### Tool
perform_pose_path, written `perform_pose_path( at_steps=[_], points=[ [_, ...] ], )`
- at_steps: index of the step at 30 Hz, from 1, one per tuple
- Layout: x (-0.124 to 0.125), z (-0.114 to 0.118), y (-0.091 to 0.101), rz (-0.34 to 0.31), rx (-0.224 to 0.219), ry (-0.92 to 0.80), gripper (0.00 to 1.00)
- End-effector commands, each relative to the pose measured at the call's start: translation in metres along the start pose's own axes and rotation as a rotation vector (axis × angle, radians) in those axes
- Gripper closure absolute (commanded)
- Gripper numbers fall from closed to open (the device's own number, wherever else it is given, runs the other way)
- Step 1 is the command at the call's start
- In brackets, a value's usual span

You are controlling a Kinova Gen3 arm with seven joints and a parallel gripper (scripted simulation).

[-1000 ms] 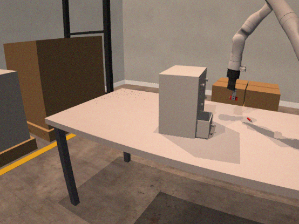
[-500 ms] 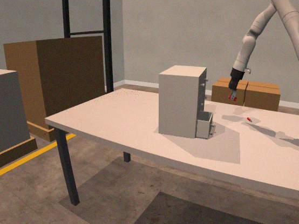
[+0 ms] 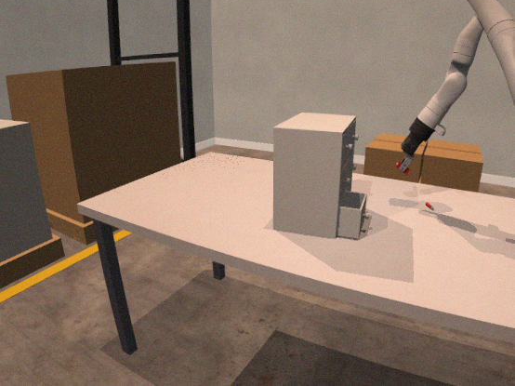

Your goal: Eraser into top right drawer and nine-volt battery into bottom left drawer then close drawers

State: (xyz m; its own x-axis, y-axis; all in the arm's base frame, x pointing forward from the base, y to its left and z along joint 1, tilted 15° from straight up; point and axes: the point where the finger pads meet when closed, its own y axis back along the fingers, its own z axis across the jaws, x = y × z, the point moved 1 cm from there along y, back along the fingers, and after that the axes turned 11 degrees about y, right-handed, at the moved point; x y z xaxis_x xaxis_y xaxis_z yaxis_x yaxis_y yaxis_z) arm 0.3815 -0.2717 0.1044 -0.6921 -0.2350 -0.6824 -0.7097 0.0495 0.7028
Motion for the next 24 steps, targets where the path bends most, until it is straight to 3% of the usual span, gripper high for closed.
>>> perform_pose_path(
  at_steps=[1,4,7,14,19,24],
  points=[
    [0.002,0.005,-0.002,-0.100,0.026,-0.002,0.49],
    [0.003,0.005,-0.001,-0.183,0.044,-0.003,0.49],
    [0.007,0.008,-0.002,-0.206,0.041,-0.001,0.49],
    [0.009,0.009,-0.003,-0.433,0.089,-0.002,0.49],
    [0.012,0.005,-0.005,-0.550,0.119,0.002,0.49],
    [0.012,0.005,-0.005,-0.608,0.130,0.001,0.49]
  ],
)
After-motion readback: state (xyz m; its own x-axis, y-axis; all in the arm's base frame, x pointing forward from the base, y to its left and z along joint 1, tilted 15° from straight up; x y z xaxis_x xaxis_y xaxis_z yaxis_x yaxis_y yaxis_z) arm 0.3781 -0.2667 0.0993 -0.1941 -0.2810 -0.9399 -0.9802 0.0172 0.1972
